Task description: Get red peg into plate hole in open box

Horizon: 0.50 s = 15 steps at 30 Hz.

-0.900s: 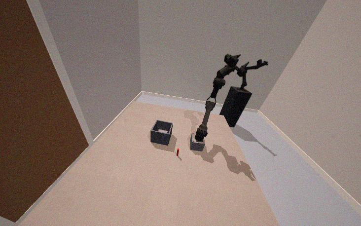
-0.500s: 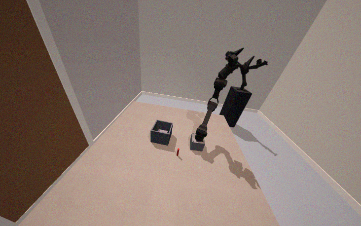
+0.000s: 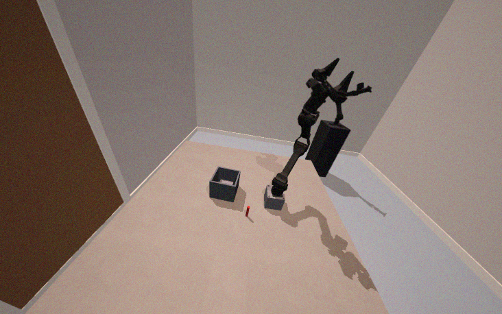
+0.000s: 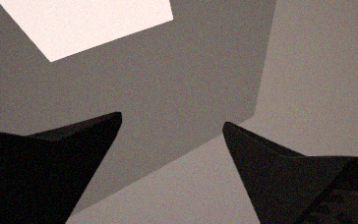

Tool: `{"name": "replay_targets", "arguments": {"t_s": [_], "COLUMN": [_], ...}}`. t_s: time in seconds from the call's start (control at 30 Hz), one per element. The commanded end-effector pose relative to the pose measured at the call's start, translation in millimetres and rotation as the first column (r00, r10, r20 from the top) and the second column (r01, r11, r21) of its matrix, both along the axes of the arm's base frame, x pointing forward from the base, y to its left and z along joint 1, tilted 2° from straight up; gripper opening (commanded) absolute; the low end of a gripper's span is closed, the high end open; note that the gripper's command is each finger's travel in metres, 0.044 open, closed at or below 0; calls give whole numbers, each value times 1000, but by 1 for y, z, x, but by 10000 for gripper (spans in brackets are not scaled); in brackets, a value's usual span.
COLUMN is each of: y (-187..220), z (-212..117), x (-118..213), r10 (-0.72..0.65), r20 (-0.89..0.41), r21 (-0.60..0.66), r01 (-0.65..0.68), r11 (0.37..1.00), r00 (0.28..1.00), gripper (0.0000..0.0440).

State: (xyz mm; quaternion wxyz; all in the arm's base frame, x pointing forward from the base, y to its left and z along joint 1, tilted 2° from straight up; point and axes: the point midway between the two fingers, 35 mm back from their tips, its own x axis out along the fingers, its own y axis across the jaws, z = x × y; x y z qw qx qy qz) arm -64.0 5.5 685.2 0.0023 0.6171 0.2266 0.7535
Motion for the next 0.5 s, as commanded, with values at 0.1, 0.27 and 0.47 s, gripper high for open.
{"name": "replay_targets", "arguments": {"t_s": [0.1,0.27,0.47], "y": [39,65,93], "z": [-7,-17,-36], "x": [42,77,120], "r10": [-159,-287,-436], "r20": [-122,-201,-263], "r21": [-101,-200,-334], "r01": [147,247,343], "r11": [984,948,878], "r00": [980,937,861], "gripper": [440,440,440]}}
